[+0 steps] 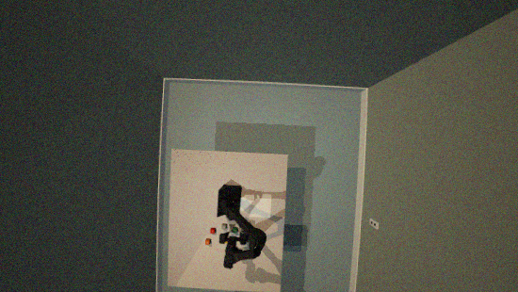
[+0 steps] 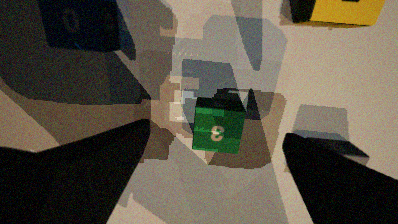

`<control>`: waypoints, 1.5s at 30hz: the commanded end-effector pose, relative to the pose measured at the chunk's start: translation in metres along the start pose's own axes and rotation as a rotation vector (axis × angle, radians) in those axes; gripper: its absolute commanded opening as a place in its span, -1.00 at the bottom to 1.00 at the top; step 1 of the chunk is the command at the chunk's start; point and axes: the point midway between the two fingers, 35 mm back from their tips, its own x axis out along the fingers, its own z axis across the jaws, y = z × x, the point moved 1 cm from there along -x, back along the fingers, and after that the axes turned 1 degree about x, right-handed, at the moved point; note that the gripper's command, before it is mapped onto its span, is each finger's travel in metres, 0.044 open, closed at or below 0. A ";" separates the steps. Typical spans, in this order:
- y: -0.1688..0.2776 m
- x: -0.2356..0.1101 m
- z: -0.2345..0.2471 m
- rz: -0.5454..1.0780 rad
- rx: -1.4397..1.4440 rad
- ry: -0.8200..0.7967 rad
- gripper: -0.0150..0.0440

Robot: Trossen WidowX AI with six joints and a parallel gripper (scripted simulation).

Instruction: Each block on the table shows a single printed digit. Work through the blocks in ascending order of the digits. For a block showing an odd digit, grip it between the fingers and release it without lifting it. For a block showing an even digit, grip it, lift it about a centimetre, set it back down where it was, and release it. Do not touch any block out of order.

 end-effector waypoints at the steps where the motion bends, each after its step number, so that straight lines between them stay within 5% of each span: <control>1: 0.001 0.007 0.000 0.001 0.006 -0.004 0.86; 11: 0.002 0.020 0.000 0.001 0.006 -0.006 0.86; 22: 0.002 0.020 0.000 0.001 0.006 -0.006 -0.08; 45: 0.002 0.020 0.000 0.001 0.006 -0.006 -0.08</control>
